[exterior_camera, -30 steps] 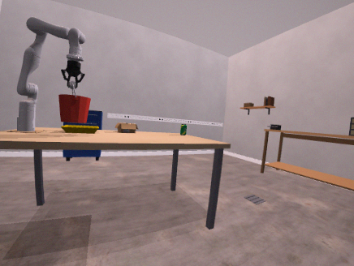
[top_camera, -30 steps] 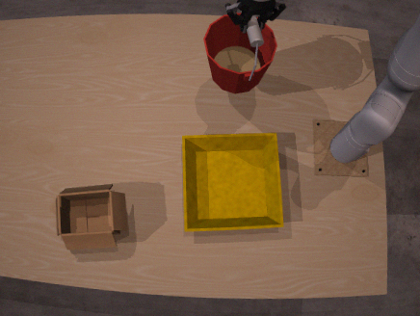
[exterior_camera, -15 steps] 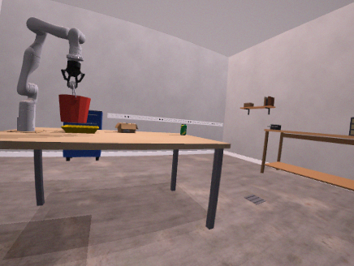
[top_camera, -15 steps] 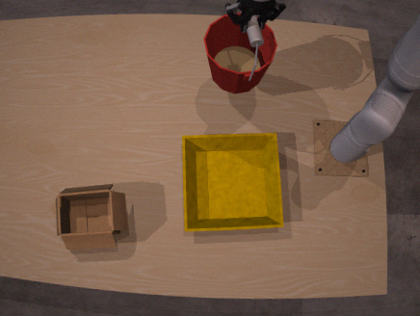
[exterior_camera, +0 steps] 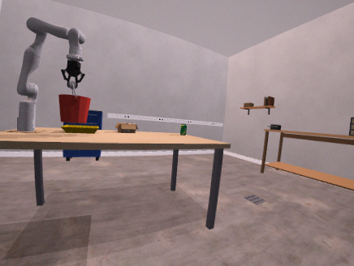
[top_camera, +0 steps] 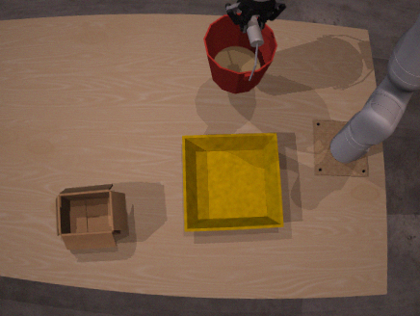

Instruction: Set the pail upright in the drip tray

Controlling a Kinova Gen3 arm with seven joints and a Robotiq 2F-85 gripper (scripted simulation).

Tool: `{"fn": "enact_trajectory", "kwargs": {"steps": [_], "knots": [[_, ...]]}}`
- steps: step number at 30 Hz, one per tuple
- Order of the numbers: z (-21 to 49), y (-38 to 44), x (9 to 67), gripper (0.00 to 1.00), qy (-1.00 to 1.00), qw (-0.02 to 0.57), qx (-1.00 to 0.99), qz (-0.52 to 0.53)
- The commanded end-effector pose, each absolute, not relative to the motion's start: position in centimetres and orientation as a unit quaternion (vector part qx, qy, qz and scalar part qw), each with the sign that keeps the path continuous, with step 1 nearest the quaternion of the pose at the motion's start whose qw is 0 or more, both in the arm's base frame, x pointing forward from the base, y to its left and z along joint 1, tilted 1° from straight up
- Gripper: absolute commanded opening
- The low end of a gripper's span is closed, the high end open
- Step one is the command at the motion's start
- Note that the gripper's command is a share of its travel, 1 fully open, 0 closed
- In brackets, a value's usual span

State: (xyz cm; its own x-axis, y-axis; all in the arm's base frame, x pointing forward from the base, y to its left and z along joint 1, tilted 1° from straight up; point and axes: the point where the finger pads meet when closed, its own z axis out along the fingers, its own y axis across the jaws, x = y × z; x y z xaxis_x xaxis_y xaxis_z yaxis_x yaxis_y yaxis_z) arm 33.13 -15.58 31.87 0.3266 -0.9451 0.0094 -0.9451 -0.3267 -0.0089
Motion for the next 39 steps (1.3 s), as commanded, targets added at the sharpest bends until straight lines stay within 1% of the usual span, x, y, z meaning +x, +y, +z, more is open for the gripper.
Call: {"fn": "enact_trajectory", "kwargs": {"steps": [1,39], "knots": [[32.1,-15.4,33.0,0.1,0.578,0.004,-0.816,-0.005],[32.0,-14.1,32.9,0.1,0.585,0.004,-0.811,-0.007]]}}
